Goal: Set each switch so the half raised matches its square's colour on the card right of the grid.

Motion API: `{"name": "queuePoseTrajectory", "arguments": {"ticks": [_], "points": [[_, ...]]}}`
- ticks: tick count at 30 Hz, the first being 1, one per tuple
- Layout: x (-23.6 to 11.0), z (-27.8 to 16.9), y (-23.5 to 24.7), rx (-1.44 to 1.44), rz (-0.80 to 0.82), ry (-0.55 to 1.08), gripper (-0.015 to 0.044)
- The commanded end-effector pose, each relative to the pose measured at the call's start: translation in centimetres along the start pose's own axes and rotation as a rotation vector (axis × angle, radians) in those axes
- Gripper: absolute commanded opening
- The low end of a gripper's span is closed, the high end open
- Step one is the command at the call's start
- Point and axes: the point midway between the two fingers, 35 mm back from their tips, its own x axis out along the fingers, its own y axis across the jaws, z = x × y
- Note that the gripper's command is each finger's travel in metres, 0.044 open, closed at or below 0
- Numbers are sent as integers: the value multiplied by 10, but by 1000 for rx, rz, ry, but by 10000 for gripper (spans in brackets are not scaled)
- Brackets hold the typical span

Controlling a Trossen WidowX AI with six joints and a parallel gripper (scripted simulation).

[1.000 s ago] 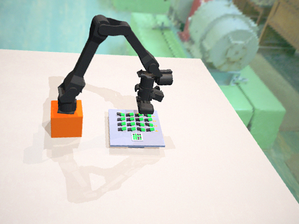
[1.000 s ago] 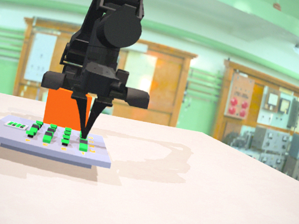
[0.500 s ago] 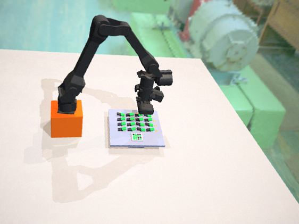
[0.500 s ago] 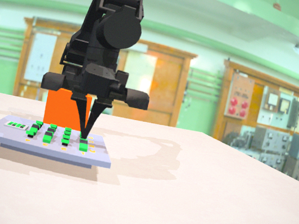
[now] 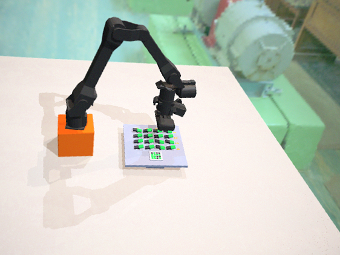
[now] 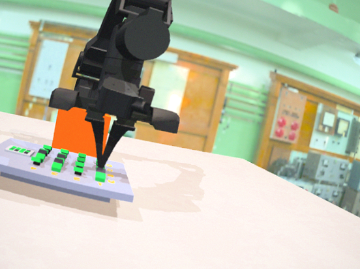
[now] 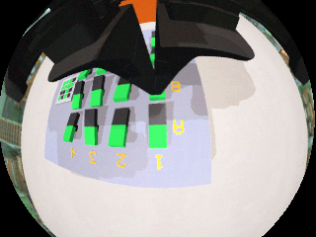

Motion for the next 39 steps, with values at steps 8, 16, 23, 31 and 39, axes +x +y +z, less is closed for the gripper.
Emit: {"name": "queuePoseTrajectory", "arguments": {"ticks": [8,16,23,31,39], "points": [[2,0,1,5,4,1,0],[-52,-1,0,4,3,-21,0],[-64,-7,-8,5,3,-24,0],[-69,-32,-49,5,-1,-22,0],[-69,-32,-49,5,-1,-22,0]]}}
